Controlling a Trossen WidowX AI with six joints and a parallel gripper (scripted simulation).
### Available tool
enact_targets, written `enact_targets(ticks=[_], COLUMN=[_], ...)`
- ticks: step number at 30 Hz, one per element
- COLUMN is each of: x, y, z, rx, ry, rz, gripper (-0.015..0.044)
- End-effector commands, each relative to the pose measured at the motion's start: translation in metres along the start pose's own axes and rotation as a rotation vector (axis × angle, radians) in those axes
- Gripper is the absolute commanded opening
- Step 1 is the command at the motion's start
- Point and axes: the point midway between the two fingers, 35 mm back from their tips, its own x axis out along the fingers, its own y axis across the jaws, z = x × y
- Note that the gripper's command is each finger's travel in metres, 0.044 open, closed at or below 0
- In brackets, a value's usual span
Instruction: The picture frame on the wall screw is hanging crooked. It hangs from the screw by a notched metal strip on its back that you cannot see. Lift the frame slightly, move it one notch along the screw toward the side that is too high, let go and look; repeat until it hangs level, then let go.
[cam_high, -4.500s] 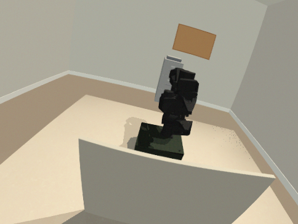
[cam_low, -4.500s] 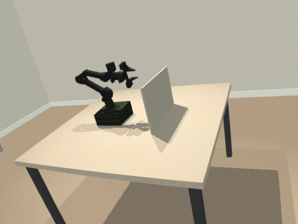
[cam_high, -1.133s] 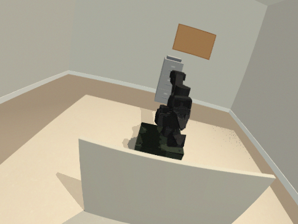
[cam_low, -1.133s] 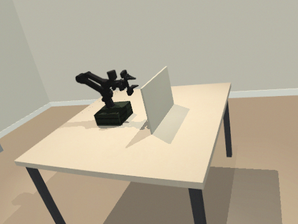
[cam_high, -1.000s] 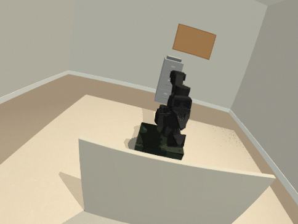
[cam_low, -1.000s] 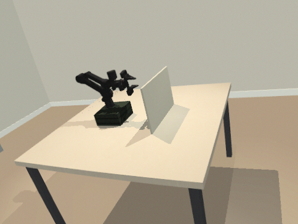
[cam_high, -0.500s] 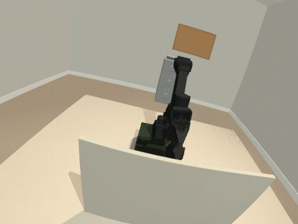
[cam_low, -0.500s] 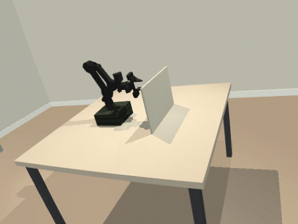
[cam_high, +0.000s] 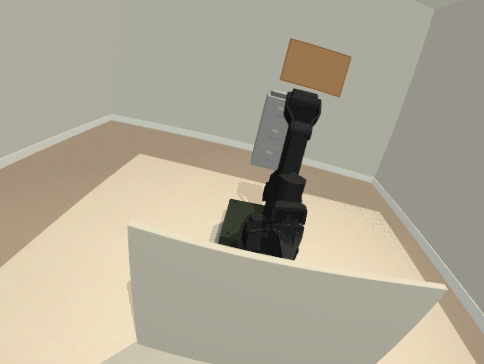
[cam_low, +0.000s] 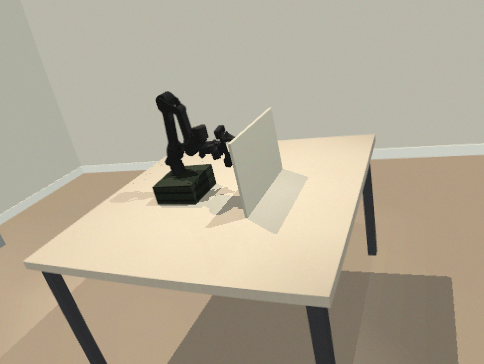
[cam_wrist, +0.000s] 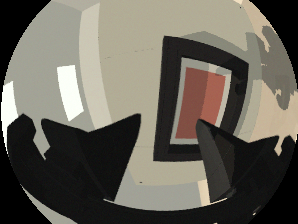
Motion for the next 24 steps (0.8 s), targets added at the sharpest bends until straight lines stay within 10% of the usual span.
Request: enact_targets(ticks=[1,24], x=[0.002,0.023], y=[0.001,0.002], z=[-0.001,-0.001], rx=[0.001,0.001], ry=[0.007,0.007], rz=[0.008,0.010], gripper=[0.0260,0.0260])
